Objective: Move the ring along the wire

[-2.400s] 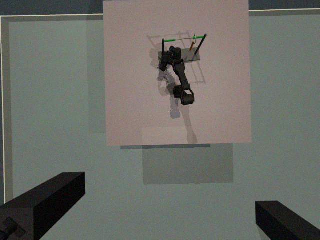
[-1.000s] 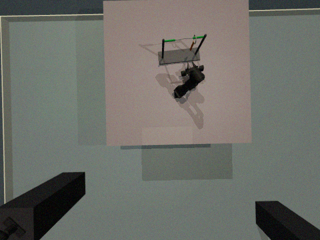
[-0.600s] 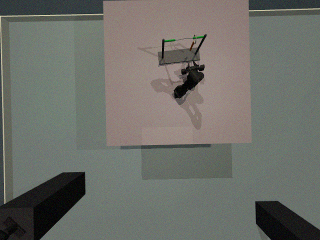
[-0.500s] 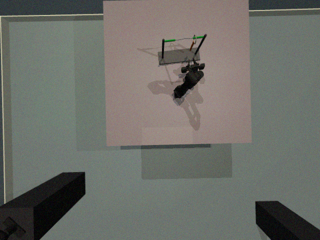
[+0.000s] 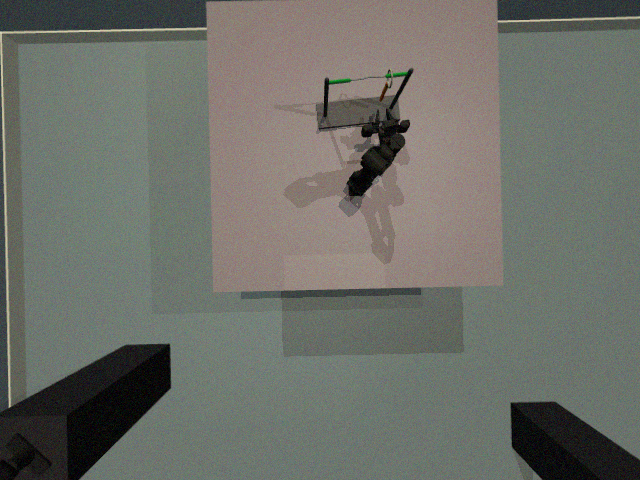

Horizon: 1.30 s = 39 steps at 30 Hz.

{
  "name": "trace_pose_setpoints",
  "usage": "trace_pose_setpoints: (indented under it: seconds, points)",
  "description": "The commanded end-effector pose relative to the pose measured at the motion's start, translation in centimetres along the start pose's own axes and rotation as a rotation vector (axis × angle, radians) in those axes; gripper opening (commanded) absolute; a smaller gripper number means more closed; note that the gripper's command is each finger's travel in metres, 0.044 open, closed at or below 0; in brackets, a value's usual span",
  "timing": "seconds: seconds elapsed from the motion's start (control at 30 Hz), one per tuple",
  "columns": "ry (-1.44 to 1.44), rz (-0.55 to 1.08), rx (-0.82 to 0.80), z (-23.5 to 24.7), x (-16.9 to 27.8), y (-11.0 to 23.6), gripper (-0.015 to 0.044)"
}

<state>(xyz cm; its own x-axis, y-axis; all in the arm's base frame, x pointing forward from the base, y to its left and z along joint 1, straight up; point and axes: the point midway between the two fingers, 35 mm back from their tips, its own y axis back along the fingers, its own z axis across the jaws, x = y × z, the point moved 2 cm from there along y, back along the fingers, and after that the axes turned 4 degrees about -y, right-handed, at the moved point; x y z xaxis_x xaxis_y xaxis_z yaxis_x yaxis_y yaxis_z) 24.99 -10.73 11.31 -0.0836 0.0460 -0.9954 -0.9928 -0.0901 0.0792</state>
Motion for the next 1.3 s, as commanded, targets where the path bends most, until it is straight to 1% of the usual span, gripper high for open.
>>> trace_pose_setpoints:
  seconds: [0.0, 1.27]
  points:
    - [-0.006, 0.000, 0.003, -0.1, -0.1, -0.6, 0.0160]
    - [-0.006, -0.005, 0.003, -0.1, -0.2, -6.4, 0.0160]
